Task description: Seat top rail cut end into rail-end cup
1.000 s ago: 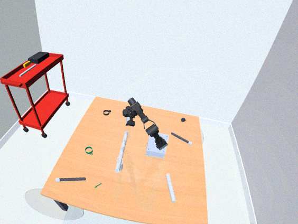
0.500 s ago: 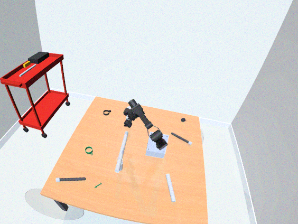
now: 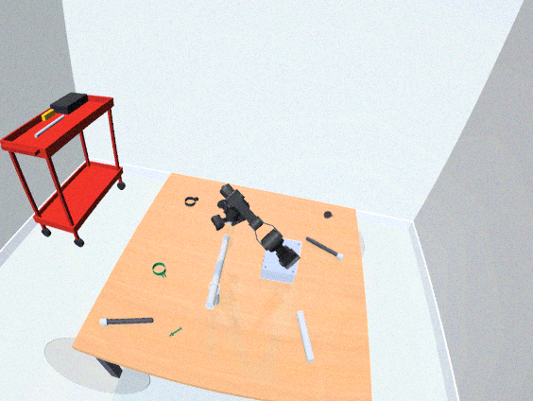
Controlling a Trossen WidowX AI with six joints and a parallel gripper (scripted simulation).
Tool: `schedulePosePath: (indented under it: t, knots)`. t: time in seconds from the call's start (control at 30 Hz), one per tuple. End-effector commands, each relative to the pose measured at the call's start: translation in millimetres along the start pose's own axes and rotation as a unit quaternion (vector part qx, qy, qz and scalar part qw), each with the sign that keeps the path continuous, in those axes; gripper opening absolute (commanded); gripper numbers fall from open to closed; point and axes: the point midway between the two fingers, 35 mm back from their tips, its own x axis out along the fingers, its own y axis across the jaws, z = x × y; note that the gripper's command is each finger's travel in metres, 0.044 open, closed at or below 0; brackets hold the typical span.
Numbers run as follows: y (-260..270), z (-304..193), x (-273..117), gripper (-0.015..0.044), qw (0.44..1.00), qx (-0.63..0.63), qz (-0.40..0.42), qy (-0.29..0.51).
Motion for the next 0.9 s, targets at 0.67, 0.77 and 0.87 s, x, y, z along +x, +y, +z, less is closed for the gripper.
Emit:
schedulePosePath:
  t: [0.67, 0.77, 0.87]
  knots:
    - [-7.7, -24.5, 68.0, 0.044, 0.918, 0.364, -0.13, 0.088]
    - [-11.9, -31.1, 91.4, 0.044, 0.918, 0.364, -0.129, 0.088]
    - [-12.4, -32.1, 94.3, 0.044, 0.918, 0.364, -0.129, 0.088]
